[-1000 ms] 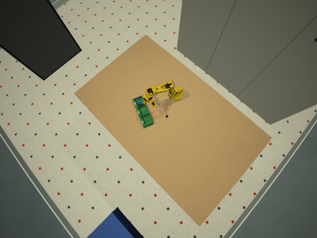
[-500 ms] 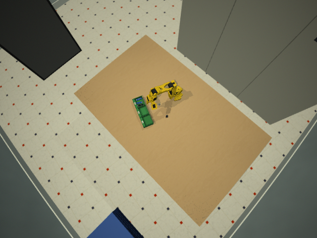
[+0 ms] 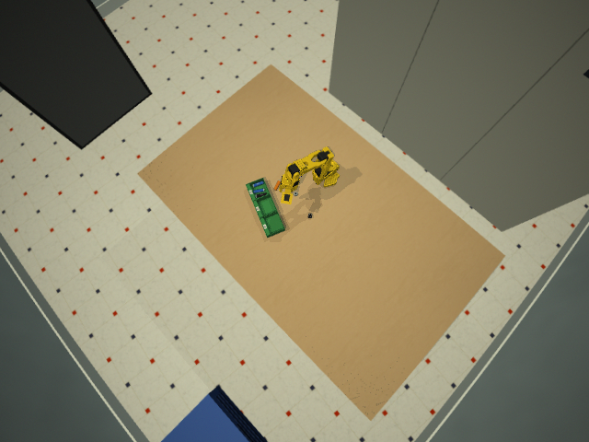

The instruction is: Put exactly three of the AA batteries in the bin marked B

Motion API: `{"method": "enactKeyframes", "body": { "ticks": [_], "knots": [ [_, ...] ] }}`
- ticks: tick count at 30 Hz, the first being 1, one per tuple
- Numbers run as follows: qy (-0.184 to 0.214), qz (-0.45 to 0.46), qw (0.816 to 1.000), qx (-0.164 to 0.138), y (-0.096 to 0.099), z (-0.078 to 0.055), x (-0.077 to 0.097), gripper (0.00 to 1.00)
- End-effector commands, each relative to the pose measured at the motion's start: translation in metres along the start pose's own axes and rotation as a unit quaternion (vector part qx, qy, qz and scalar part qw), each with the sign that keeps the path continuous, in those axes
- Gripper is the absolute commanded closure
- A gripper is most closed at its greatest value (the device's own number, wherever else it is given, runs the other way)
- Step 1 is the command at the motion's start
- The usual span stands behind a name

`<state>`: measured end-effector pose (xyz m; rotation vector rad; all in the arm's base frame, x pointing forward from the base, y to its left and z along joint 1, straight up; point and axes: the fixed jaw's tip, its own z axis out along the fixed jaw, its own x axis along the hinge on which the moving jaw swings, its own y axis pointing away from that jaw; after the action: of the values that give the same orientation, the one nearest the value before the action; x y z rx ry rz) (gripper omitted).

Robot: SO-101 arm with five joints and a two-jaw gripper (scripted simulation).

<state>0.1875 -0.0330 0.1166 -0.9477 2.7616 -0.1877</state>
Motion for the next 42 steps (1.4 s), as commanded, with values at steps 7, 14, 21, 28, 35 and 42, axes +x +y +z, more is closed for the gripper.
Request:
{"method": "enactKeyframes", "body": {
  "ticks": [7, 14, 21, 28, 35, 42],
  "knots": [
    [-0.02, 0.116, 0.993, 0.007, 0.013, -0.01, -0.003, 0.84],
    [-0.022, 0.196, 0.98, 0.001, 0.023, -0.012, -0.003, 0.84],
    [-0.023, 0.24, 0.97, -0.003, 0.028, -0.013, -0.003, 0.84],
    [-0.023, 0.286, 0.958, -0.007, 0.033, -0.014, -0.003, 0.84],
    [-0.023, 0.307, 0.952, -0.009, 0.035, -0.014, -0.003, 0.84],
    [-0.023, 0.322, 0.946, -0.01, 0.037, -0.015, -0.002, 0.84]
  ]
}}
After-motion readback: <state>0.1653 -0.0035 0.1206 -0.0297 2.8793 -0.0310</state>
